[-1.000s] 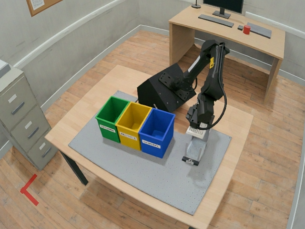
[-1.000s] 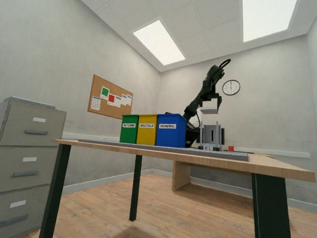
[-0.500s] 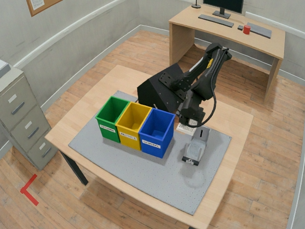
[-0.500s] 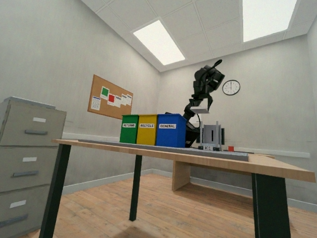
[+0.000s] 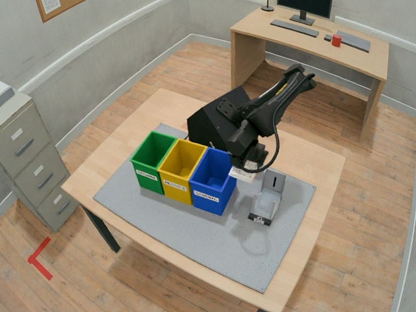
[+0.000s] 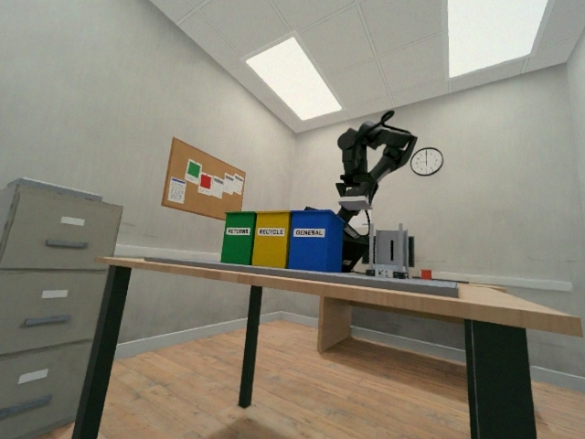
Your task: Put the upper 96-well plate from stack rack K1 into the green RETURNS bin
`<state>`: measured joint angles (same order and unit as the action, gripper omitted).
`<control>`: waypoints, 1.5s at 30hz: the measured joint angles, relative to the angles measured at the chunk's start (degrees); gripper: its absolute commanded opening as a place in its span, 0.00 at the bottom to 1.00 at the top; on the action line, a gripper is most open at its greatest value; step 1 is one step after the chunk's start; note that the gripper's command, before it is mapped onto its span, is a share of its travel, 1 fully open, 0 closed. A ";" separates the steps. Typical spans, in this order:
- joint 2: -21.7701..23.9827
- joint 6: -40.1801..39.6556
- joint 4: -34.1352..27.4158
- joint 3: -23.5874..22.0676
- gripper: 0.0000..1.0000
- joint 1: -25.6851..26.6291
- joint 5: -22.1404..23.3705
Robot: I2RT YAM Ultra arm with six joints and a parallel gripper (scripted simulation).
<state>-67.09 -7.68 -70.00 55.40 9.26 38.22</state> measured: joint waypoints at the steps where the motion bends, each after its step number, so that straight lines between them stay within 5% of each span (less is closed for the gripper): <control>1: -0.39 -0.96 -0.02 -0.17 0.00 0.79 0.15; 45: -22.60 -32.26 2.19 -0.28 0.00 23.82 0.20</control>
<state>-89.69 -39.94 -67.81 55.11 33.08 38.41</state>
